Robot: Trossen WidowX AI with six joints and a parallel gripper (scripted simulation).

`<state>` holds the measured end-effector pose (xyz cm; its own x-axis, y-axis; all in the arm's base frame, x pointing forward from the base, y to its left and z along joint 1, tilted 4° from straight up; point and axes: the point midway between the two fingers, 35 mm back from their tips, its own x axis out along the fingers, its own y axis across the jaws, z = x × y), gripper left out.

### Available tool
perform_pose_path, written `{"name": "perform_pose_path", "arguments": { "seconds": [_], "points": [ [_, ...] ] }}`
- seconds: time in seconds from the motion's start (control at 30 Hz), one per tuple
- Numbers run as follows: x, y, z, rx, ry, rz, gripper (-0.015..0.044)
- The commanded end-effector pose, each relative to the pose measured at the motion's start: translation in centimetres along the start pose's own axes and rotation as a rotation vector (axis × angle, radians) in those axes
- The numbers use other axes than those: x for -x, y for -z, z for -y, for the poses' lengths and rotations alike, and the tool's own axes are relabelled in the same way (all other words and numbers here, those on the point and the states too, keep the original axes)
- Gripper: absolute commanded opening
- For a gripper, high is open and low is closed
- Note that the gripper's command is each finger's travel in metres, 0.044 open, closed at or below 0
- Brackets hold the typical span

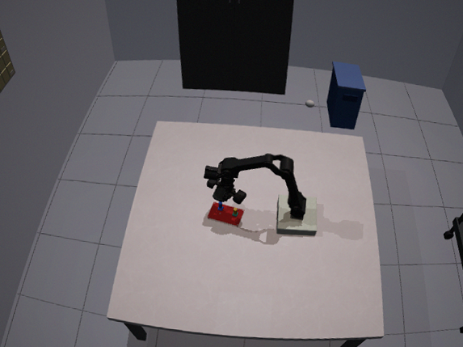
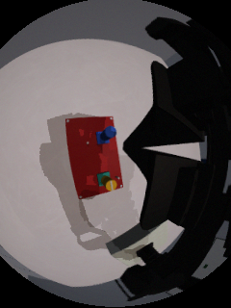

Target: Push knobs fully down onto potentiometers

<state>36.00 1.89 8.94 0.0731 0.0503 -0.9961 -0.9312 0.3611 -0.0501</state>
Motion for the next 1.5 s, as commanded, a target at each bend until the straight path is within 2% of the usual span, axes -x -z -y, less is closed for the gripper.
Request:
{"name": "perform_pose_path", "arguments": {
  "seconds": [0.0, 1.47],
  "points": [
    [0.0, -0.2, 0.4, 0.15, -0.009, 0.002, 0.0],
    [1.0, -0.9, 2.6, 1.669, -0.049, 0.046, 0.0]
  ]
}}
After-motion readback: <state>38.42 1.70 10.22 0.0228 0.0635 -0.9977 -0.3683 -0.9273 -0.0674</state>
